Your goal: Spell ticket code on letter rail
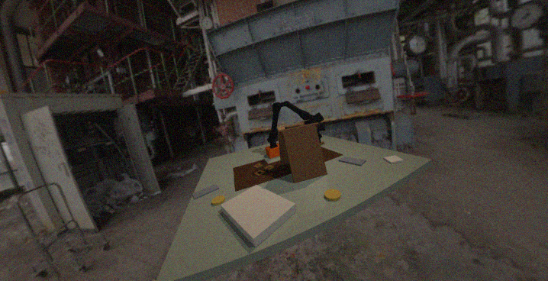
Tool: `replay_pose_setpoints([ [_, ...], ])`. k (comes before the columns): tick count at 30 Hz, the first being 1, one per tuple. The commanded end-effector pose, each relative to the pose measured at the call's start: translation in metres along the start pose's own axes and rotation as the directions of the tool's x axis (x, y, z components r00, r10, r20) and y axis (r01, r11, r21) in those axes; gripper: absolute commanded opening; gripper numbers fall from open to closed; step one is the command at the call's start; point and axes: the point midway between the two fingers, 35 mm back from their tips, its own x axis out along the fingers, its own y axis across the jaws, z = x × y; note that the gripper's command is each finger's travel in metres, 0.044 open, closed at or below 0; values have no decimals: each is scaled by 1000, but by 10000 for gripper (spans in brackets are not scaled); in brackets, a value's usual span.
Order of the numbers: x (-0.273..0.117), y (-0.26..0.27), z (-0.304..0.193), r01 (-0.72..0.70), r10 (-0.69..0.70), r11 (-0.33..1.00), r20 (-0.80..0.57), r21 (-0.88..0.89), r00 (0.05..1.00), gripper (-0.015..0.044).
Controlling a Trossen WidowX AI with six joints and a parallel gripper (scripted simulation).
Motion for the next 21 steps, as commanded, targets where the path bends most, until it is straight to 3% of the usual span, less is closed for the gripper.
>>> replay_pose_setpoints([
  [1, 0, -7, 11, 40, -44, 987, 23, 157, 999, 0],
  [11, -4, -22, 30, 88, -132, 880, 62, 467, 989, 0],
  [21, -8, -37, 48, 83, -219, 678, 93, 730, 971, 0],
])
